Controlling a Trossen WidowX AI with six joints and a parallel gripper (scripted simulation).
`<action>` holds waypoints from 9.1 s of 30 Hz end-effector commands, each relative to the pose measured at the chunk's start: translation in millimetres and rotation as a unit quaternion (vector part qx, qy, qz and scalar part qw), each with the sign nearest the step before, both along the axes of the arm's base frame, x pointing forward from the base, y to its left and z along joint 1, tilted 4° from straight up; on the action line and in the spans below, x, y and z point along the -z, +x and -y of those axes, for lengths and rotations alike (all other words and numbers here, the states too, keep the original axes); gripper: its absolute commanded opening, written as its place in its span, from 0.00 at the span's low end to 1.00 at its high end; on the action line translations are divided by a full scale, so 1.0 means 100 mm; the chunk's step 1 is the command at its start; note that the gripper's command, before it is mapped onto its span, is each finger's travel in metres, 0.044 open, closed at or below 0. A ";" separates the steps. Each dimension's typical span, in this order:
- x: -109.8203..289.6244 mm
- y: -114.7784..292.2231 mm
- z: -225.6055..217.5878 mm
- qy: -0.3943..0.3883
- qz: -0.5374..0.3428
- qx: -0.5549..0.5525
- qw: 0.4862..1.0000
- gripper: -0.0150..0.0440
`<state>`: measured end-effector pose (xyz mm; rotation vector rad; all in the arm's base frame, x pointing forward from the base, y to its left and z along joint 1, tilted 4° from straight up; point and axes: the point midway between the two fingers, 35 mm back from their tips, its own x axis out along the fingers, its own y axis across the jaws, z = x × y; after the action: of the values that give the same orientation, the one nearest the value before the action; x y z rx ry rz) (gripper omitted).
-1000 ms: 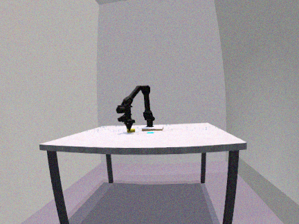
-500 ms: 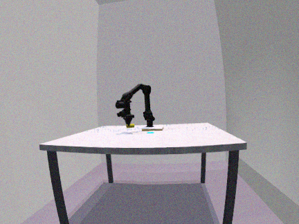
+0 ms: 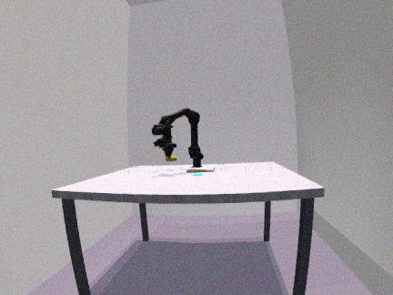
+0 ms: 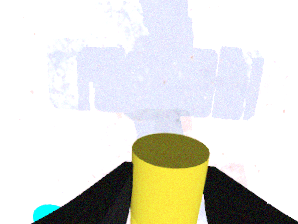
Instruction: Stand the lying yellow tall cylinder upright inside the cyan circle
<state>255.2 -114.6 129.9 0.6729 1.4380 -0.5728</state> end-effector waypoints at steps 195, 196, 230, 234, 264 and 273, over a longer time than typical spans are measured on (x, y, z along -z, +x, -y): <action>-0.15 0.02 -1.91 0.061 0.402 -0.642 0.650 0.43; -0.15 0.02 -1.91 0.062 0.406 -0.641 0.649 0.43; -0.18 -0.01 -1.81 0.064 0.510 -0.603 0.610 0.43; -0.19 -0.02 -1.80 0.063 0.522 -0.599 0.605 0.43; -0.23 -0.14 -1.71 0.054 0.602 -0.573 0.554 0.43; -0.24 -0.20 -1.69 0.050 0.623 -0.567 0.536 0.43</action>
<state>238.4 54.7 152.9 -0.0153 0.2569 0.9492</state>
